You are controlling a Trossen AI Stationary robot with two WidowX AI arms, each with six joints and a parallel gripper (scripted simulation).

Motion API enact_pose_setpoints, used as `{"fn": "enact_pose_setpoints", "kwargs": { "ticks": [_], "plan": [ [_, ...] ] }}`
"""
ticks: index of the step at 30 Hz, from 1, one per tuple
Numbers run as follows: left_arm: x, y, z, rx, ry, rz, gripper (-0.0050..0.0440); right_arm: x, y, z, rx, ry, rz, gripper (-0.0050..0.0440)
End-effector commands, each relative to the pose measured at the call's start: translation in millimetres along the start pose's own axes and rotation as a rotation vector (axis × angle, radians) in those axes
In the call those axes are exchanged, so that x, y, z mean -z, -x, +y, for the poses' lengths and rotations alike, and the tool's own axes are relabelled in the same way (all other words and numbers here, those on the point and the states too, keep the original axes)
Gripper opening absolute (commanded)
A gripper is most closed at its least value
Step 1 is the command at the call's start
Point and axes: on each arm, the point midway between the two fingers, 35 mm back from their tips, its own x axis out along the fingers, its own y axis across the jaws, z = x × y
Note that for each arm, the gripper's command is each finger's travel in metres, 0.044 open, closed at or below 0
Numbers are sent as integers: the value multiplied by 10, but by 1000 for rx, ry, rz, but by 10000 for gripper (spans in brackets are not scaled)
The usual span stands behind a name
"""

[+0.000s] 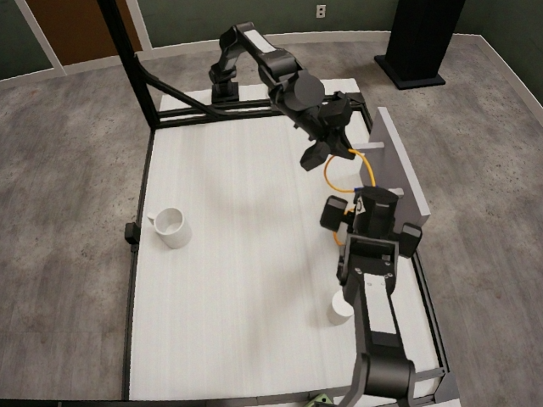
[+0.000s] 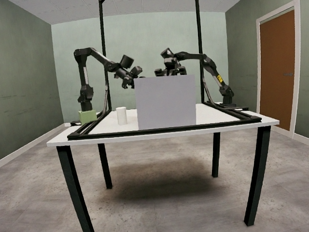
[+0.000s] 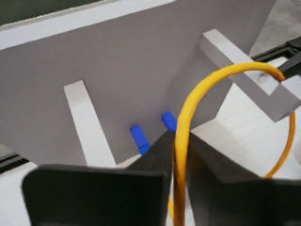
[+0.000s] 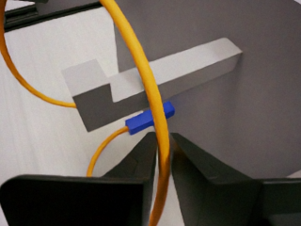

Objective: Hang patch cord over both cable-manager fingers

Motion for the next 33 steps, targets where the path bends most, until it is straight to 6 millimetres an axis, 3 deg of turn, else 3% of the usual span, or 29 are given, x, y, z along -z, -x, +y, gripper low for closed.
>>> {"fn": "enact_pose_setpoints", "kwargs": {
  "ticks": [1,33],
  "plan": [
    [-200,188,81,16,24,-37,25,-67,27,1,-2,-2,-17,40],
    [-260,301,313,16,22,-37,25,-67,27,1,-2,-2,-17,40]
  ]
}}
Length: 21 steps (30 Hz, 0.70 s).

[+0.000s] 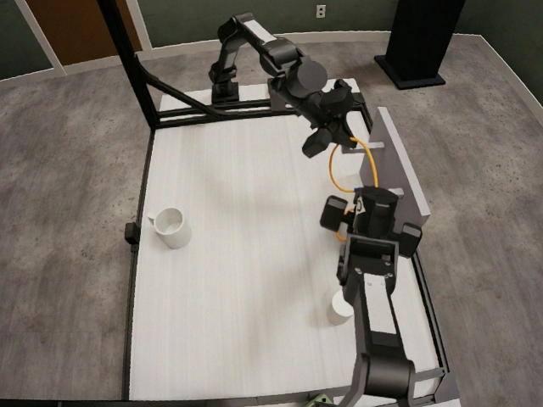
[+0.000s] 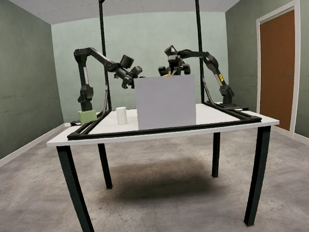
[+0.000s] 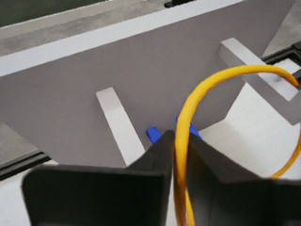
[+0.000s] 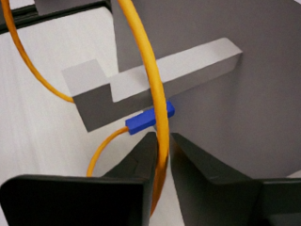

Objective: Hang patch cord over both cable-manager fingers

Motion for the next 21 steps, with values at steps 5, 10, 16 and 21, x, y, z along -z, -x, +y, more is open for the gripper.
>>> {"fn": "enact_pose_setpoints", "kwargs": {
  "ticks": [5,10,16,21],
  "plan": [
    [-194,207,124,15,23,-39,25,-67,27,1,-2,-2,-17,40],
    [-198,217,144,15,24,-39,25,-67,27,1,-2,-2,-17,40],
    [-203,232,176,14,24,-39,25,-67,27,1,-2,-2,-17,40],
    [-206,241,193,13,24,-39,25,-67,27,1,-2,-2,-17,40]
  ]
}}
